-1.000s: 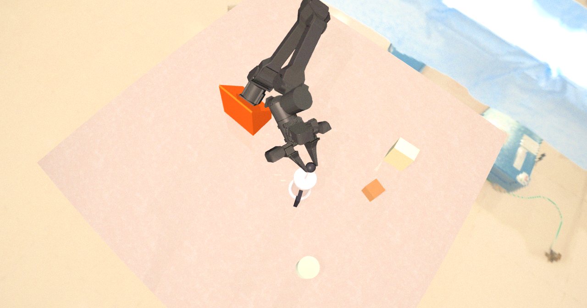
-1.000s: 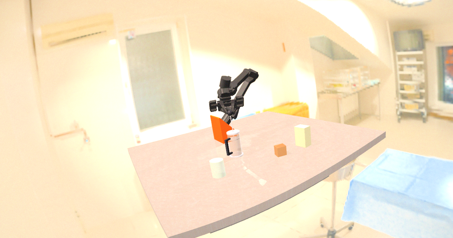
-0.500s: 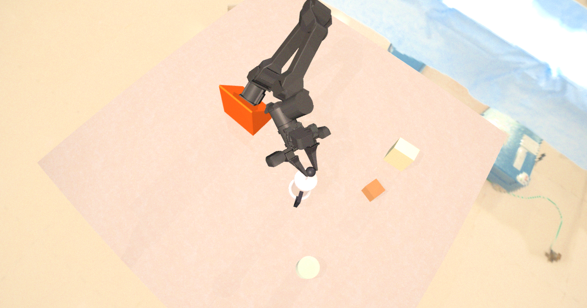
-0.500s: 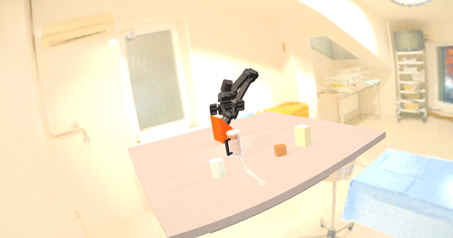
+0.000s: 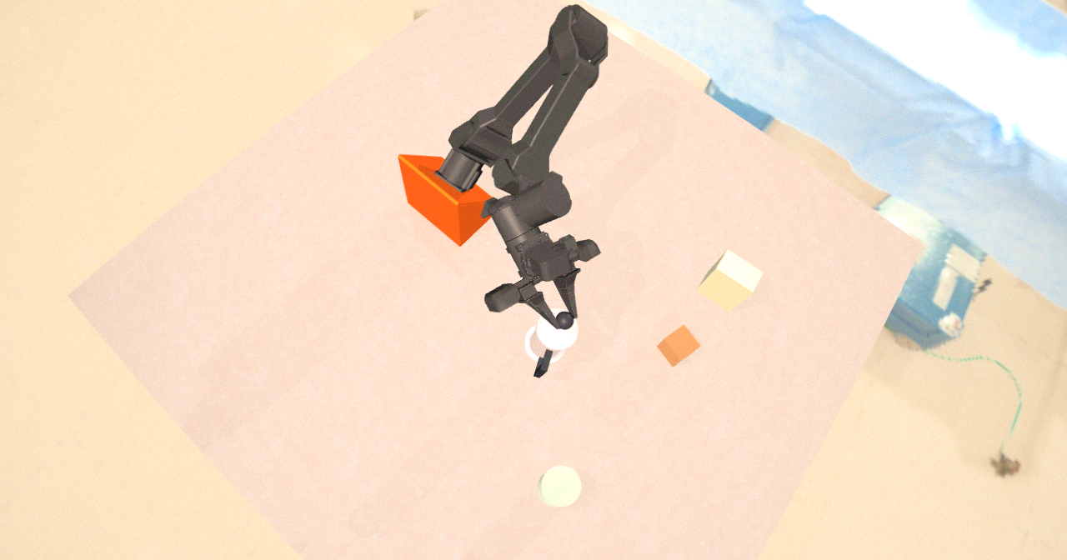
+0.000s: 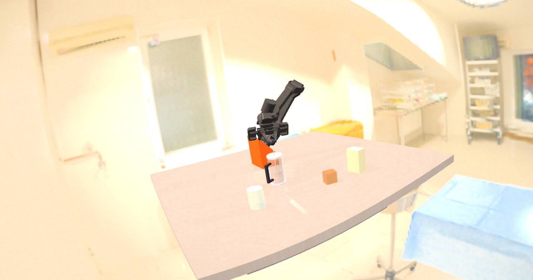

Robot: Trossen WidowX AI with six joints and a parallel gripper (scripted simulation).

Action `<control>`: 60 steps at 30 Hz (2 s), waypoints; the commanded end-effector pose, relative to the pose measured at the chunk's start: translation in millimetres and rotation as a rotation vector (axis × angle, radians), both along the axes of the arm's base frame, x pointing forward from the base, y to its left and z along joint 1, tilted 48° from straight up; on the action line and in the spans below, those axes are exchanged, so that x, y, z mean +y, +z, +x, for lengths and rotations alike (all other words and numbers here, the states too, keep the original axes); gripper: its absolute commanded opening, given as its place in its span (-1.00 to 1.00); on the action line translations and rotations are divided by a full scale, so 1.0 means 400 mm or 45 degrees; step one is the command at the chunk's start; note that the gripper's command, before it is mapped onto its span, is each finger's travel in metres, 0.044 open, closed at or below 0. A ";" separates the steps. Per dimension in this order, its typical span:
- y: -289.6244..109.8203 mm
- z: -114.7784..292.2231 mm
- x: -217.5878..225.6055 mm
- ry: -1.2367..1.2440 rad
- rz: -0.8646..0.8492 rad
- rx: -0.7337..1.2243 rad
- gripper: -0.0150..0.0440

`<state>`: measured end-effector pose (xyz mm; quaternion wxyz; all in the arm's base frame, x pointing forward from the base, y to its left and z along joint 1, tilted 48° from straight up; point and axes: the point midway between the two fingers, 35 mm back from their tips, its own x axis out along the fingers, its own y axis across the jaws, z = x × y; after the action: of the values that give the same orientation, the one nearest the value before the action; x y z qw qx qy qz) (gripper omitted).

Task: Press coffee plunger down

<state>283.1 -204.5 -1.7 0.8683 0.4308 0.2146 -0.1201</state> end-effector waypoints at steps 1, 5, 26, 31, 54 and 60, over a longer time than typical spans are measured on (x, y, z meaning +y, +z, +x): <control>-0.047 0.001 0.058 0.038 0.069 0.044 -0.09; -0.055 0.011 0.062 0.037 0.070 0.042 -0.09; -0.060 0.027 0.049 0.038 0.069 0.040 -0.09; -0.061 0.029 0.047 0.038 0.069 0.040 -0.09; -0.057 0.032 0.033 0.029 0.056 0.031 -0.09; -0.057 0.032 0.033 0.029 0.056 0.031 -0.09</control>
<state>296.3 -191.4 -24.1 0.8576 0.4455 0.2322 -0.1104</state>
